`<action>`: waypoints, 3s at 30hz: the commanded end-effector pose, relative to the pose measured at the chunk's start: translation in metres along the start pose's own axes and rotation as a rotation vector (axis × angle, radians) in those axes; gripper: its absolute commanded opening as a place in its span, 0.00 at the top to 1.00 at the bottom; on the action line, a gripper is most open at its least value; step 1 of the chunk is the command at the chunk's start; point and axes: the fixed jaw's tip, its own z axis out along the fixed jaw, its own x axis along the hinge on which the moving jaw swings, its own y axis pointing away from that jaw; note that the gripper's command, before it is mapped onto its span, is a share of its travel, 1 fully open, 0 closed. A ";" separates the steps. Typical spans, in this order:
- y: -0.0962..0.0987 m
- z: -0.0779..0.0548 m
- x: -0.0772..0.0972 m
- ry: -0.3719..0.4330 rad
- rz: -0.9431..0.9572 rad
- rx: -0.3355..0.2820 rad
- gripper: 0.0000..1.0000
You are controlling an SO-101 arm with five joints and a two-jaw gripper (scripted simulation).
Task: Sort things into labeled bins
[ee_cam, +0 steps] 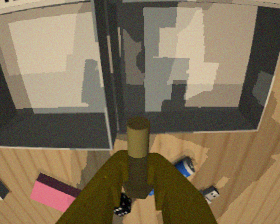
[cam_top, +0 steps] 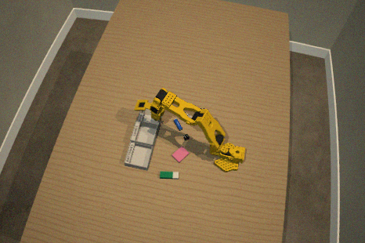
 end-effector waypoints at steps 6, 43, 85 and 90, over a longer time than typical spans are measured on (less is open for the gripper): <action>-0.007 -0.011 -0.009 -0.063 0.046 0.016 1.00; -0.028 -0.008 -0.032 -0.179 0.295 0.036 1.00; -0.030 -0.010 -0.038 -0.224 0.308 0.041 1.00; -0.030 -0.006 -0.038 -0.213 0.308 0.040 1.00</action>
